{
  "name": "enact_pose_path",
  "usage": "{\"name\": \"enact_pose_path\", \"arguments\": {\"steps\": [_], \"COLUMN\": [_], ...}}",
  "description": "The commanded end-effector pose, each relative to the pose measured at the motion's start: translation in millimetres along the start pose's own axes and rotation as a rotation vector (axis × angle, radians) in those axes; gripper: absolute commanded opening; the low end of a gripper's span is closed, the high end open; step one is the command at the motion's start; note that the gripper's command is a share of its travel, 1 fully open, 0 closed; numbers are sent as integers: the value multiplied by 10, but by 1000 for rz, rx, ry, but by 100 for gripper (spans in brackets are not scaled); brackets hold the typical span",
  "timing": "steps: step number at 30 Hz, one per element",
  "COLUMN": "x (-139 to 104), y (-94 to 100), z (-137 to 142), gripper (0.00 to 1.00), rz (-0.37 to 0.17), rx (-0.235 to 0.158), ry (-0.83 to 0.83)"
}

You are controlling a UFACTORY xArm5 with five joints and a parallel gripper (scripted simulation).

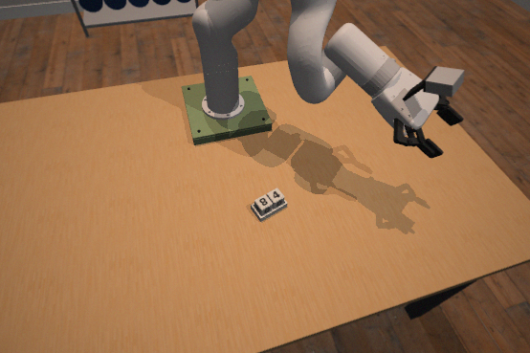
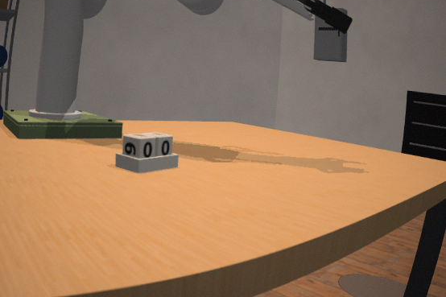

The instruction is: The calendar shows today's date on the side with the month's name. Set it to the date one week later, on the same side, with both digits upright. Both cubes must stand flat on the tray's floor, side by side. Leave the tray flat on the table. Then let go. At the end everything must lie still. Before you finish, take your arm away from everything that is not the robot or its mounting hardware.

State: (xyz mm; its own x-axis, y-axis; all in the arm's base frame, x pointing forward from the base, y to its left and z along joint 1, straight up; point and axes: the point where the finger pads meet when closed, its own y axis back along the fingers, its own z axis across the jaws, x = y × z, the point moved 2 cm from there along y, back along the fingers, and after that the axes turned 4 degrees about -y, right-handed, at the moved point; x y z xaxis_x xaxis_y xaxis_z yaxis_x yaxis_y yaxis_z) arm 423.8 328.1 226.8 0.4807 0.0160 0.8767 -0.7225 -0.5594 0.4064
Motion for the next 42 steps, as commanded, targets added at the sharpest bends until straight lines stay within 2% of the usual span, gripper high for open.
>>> {"name": "enact_pose_path", "arguments": {"steps": [1, 18, 22, 25, 28, 29, 30, 31, 32, 34, 35, 36, 37, 38, 39, 41, 42], "x": [16, 16, 2, -38, -121, -121, -160, -160, -206, -206, -258, -258, -316, -316, -379, -379, -446], "y": [1, 1, -8, -19, 5, 5, 30, 30, 68, 68, 119, 119, 186, 186, 267, 267, 363], "z": [-5, -4, 77, 283, 630, 630, 771, 771, 921, 921, 1076, 1076, 1233, 1233, 1389, 1389, 1540], "gripper": [100, 100, 100, 100, 100, 100, 100, 100, 100, 100, 100, 100, 100, 100, 100, 100, 100], "rz": [3, 3, -19, -76, -177, -177, -220, -220, -267, -267, -318, -318, -372, -372, -428, -428, -487], "rx": [1, 1, -19, -66, -142, -142, -171, -171, -201, -201, -231, -231, -261, -261, -289, -289, -315], "ry": [0, 0, 4, 12, 22, 22, 23, 23, 24, 24, 24, 24, 21, 21, 17, 17, 11]}}
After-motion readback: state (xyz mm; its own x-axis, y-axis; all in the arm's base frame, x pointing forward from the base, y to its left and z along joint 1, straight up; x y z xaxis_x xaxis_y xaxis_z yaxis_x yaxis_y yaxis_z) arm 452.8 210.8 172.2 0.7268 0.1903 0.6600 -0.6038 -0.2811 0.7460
